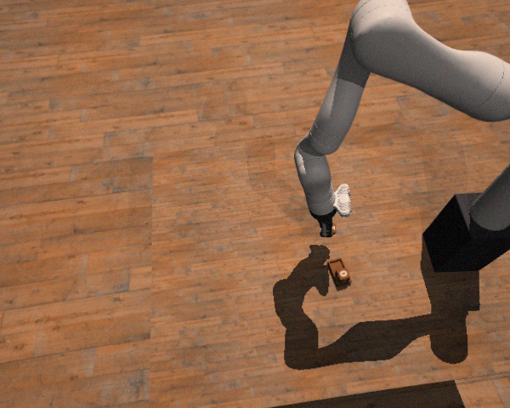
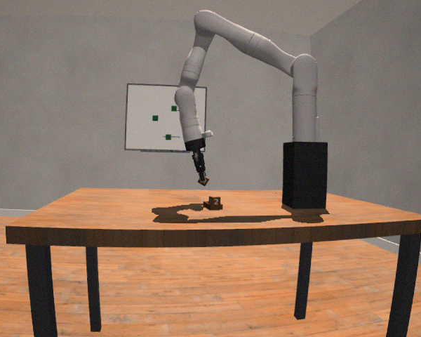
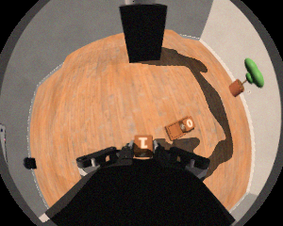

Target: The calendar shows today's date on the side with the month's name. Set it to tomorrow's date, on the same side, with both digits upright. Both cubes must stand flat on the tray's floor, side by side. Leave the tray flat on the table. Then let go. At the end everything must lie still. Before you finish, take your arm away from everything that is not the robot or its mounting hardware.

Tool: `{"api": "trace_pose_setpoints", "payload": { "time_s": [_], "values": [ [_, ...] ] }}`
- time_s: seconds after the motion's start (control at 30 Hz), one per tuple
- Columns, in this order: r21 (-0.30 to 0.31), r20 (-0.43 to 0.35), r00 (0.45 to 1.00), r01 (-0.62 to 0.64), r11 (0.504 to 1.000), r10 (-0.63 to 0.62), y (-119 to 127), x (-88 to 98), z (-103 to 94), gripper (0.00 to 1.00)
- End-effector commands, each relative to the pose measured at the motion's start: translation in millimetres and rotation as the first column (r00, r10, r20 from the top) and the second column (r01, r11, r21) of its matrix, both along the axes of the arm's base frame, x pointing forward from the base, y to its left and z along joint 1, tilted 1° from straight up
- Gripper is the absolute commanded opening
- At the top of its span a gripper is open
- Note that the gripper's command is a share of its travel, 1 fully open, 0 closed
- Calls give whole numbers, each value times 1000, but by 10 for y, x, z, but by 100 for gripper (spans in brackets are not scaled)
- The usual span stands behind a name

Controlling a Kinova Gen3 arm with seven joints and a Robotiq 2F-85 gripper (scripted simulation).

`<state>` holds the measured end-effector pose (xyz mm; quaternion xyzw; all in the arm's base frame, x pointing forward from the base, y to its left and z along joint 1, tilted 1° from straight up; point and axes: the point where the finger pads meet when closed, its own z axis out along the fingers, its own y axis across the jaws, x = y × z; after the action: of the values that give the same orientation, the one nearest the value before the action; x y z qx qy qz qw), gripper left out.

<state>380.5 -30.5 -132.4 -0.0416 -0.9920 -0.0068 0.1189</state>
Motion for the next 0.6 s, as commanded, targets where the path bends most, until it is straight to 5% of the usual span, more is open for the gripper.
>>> {"api": "trace_pose_setpoints", "payload": {
  "time_s": [0.0,0.57],
  "values": [
    [0,0,1000,0,1000,0,-1,7,5,28],
    [-1,-82,997,-1,1000,1,-17,22,-30,28]
  ]
}}
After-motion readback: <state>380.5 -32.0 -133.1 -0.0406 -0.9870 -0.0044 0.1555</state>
